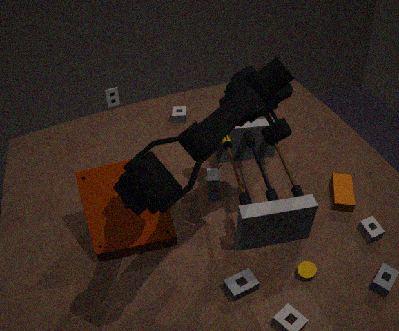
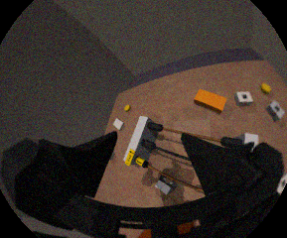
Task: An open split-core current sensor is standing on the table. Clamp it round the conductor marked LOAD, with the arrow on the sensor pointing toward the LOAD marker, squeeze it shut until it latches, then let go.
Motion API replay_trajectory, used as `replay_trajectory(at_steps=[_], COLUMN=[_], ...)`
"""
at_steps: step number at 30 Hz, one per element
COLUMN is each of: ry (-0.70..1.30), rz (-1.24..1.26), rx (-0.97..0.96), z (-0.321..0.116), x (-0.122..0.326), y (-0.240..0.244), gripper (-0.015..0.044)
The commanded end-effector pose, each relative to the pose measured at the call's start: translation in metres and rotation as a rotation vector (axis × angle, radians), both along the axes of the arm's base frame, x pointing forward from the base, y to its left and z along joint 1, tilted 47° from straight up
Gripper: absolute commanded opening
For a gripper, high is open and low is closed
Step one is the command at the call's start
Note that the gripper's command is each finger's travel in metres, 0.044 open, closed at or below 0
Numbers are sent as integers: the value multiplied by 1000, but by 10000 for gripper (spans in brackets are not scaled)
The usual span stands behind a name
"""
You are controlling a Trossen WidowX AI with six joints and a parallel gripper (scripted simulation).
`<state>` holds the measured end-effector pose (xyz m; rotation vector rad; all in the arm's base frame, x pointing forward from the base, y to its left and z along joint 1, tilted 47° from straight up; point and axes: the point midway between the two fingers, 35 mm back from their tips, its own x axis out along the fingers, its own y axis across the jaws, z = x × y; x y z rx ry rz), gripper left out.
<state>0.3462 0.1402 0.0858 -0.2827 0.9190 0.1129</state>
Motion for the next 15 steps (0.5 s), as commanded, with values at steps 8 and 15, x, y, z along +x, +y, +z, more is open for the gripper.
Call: replay_trajectory(at_steps=[8, 15], ry=[341, 369], rz=[173, 218], rx=[-568, -701], z=[-119, -135], x=[-74, -89], y=[54, 59], gripper=[440, 440])
